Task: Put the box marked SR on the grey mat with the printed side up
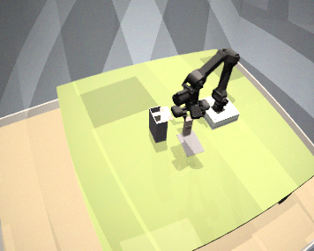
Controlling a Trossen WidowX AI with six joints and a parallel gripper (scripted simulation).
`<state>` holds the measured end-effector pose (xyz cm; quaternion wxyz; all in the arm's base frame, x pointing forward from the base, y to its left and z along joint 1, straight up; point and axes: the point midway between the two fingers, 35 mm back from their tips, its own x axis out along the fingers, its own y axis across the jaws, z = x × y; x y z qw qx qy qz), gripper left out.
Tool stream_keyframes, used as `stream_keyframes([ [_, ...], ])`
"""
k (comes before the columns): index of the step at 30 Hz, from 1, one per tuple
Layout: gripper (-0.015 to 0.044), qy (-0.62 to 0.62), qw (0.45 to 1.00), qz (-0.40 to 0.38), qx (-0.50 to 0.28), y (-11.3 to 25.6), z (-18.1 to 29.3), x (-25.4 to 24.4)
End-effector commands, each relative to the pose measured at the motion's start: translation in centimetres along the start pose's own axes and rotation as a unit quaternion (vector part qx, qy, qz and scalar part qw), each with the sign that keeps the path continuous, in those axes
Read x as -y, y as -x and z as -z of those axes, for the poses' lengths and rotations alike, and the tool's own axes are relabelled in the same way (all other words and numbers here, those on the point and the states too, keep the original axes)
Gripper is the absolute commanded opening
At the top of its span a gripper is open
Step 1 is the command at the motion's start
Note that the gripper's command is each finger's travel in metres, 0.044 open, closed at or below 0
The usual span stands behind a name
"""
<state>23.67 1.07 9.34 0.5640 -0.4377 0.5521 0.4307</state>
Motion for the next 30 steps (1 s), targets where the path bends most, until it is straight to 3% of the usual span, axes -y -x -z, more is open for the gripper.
stream_keyframes([
  [1, 0.0153, -0.002, 1.0, 0.0, 0.0, -0.5, 0.0, 0.0],
  [5, 0.0153, -0.002, 1.0, 0.0, 0.0, -0.7, 0.0, 0.0],
  [9, 0.0237, 0.0, 1.0, -0.001, 0.0, -0.6, 0.0, -0.1],
  [24, 0.0237, -0.002, 1.0, 0.003, 0.001, 1.1, 0.0, 0.0],
  [30, 0.0237, -0.005, 0.997, 0.076, 0.023, 2.3, 0.2, -0.5],
])
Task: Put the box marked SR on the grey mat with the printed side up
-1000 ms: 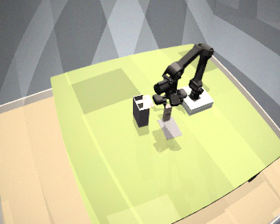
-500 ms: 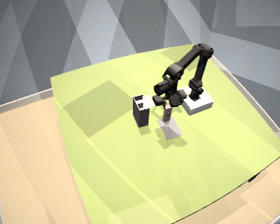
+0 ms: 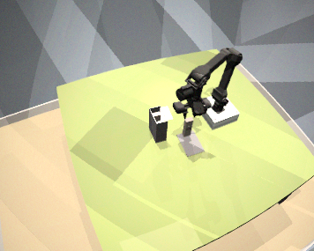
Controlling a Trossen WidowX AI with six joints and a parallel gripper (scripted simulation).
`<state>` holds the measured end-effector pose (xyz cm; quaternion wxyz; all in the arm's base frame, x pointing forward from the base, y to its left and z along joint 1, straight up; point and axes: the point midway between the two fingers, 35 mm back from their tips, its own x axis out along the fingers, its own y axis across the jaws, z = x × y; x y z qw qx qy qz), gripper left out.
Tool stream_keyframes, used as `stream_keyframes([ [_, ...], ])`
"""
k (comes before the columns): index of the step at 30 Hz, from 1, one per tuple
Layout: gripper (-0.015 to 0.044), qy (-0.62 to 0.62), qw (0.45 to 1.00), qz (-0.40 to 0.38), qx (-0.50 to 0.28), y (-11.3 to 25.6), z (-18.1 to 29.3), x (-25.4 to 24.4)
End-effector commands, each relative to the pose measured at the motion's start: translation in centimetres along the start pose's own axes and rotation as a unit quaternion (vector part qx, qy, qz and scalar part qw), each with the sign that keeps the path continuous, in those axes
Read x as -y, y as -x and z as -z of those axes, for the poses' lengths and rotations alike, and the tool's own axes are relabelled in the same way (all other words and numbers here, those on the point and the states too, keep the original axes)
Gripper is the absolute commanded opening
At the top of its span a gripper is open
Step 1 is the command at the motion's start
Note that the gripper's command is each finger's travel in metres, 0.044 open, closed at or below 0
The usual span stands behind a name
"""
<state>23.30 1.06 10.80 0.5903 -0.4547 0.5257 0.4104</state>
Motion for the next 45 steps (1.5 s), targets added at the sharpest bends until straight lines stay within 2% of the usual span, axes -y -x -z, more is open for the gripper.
stream_keyframes([
  [1, 0.0237, -0.004, 0.998, 0.053, 0.016, 1.3, 0.1, -0.2],
  [4, 0.0237, -0.005, 0.996, 0.08, 0.025, 2.0, 0.1, -0.4],
  [5, 0.0237, -0.002, 0.998, 0.057, 0.018, 1.6, 0.1, -0.3],
  [14, 0.0237, -0.002, 0.998, 0.057, 0.018, 1.6, 0.1, -0.3],
  [22, 0.044, -0.002, 0.998, 0.058, 0.018, 3.9, 0.1, -0.2],
  [39, 0.044, 0.006, 0.993, 0.056, 0.101, 4.4, 0.7, 0.1],
  [45, 0.044, 0.02, 0.99, 0.022, 0.141, 3.7, 1.0, -0.2],
])
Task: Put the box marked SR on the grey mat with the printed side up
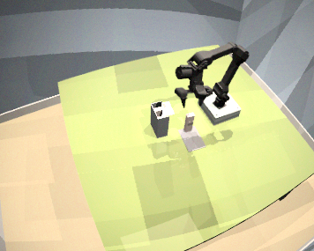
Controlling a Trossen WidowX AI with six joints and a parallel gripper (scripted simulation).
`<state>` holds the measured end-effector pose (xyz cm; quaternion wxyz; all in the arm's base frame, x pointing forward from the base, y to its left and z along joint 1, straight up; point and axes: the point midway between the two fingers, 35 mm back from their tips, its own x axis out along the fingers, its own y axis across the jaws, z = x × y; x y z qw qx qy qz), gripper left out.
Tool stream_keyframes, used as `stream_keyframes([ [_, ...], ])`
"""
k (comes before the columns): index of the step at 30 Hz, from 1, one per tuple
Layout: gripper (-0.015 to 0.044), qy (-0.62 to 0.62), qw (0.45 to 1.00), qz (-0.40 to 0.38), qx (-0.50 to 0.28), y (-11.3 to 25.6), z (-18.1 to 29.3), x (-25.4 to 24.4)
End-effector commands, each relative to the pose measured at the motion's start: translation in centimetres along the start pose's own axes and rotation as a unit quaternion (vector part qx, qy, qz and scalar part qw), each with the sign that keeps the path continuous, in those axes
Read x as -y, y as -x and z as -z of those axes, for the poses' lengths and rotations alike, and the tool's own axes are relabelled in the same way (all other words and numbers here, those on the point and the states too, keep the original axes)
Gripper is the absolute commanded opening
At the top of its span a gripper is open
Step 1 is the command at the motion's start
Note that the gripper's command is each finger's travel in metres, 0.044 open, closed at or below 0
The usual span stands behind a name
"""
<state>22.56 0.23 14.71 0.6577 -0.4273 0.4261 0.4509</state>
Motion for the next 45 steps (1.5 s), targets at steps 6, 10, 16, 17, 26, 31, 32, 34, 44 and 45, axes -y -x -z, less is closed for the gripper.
stream_keyframes([
  [6, 0.044, 0.008, 0.997, -0.04, 0.073, -0.6, 0.6, -0.3],
  [10, 0.044, 0.008, 0.992, -0.05, 0.113, -0.7, 0.8, -0.3],
  [16, 0.044, 0.006, 0.983, -0.051, 0.175, -0.6, 1.2, -0.1],
  [17, 0.044, 0.005, 0.981, -0.05, 0.186, -0.6, 1.3, 0.0],
  [26, 0.044, -0.001, 0.97, -0.04, 0.238, -0.4, 1.7, 0.4],
  [31, 0.044, -0.002, 0.959, -0.042, 0.282, -0.5, 2.0, 0.5],
  [32, 0.044, -0.003, 0.956, -0.042, 0.291, -0.5, 2.1, 0.6],
  [34, 0.044, -0.004, 0.951, -0.04, 0.307, -0.5, 2.2, 0.7],
  [44, 0.044, -0.01, 0.948, -0.041, 0.316, -0.6, 4.6, 0.9],
  [45, 0.044, -0.011, 0.948, -0.041, 0.317, -0.6, 5.0, 0.9],
])
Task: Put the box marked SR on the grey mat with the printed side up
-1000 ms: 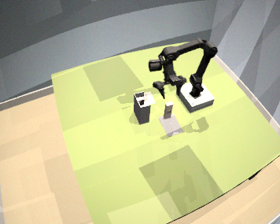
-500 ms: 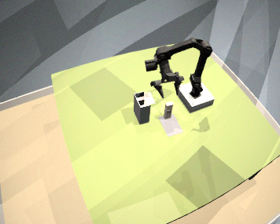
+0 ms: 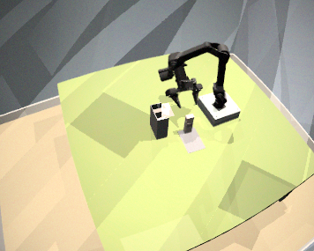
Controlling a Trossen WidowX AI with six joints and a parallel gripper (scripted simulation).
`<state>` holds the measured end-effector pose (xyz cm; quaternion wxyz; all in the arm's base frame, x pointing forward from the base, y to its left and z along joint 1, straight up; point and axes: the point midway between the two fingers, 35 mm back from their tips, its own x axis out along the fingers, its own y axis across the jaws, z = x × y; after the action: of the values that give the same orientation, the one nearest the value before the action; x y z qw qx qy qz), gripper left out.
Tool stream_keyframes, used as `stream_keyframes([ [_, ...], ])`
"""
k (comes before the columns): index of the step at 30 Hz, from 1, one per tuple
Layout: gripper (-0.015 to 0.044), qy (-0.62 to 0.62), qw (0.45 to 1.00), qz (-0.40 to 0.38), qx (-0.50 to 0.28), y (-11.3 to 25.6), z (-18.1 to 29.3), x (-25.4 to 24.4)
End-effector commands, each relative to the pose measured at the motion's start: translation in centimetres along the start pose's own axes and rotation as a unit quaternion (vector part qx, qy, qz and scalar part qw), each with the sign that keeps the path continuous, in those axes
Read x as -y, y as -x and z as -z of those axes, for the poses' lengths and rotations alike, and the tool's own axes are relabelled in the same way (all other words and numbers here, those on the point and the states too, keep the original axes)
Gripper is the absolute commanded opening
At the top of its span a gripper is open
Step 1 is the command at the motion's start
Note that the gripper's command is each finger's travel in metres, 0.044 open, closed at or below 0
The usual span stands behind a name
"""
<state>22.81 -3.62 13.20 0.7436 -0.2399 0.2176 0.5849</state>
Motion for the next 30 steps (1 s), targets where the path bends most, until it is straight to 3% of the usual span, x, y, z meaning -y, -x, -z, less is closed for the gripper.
stream_keyframes([
  [1, 0.044, -0.003, 1.0, 0.0, 0.003, 0.8, 1.2, 0.0],
  [12, 0.044, -0.009, 1.0, 0.004, 0.024, 3.3, 4.7, -0.6],
  [30, 0.044, 0.001, 0.998, -0.021, 0.061, 2.0, 7.1, -0.6],
])
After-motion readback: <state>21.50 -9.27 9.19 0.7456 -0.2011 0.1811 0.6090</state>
